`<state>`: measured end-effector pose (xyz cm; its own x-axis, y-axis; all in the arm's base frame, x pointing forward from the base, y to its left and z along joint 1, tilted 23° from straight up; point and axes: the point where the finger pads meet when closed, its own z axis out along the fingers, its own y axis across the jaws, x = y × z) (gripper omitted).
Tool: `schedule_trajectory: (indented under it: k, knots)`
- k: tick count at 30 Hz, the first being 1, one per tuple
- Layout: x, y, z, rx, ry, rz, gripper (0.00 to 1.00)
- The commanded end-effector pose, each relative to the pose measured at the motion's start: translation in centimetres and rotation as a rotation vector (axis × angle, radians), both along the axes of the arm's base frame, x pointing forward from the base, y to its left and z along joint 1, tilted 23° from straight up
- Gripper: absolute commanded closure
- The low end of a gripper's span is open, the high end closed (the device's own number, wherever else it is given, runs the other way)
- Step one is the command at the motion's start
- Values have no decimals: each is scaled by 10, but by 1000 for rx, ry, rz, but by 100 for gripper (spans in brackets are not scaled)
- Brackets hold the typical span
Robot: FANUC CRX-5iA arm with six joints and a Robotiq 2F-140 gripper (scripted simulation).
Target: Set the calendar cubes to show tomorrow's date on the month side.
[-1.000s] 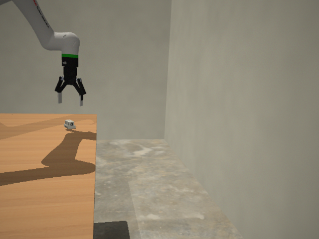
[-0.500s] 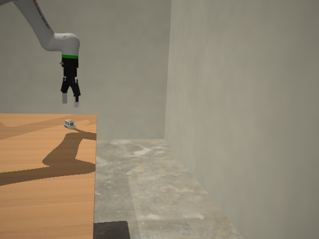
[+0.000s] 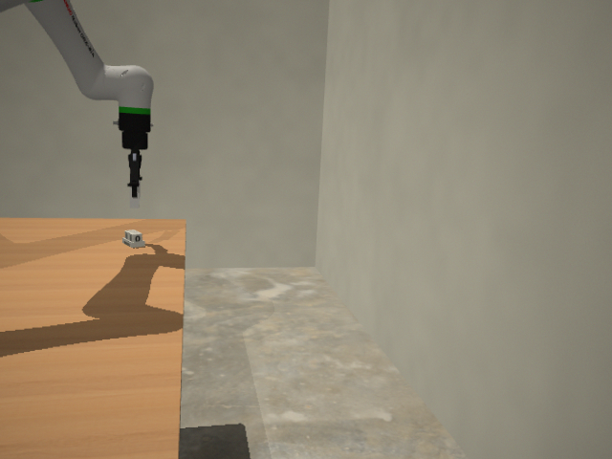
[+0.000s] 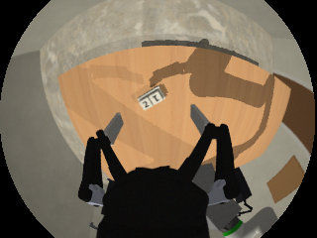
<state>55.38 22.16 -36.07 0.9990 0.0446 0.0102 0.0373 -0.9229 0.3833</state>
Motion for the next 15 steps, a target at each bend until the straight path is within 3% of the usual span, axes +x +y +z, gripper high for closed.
schedule_trajectory:
  k: [1,7,9,15]
  knots:
    - [0,0,-1,0,-82,-154,0]
    - [0,-1,-2,4,-125,-259,0]
    - [0,-1,-4,9,-181,-391,0]
    - [1,-2,-6,15,-255,-570,0]
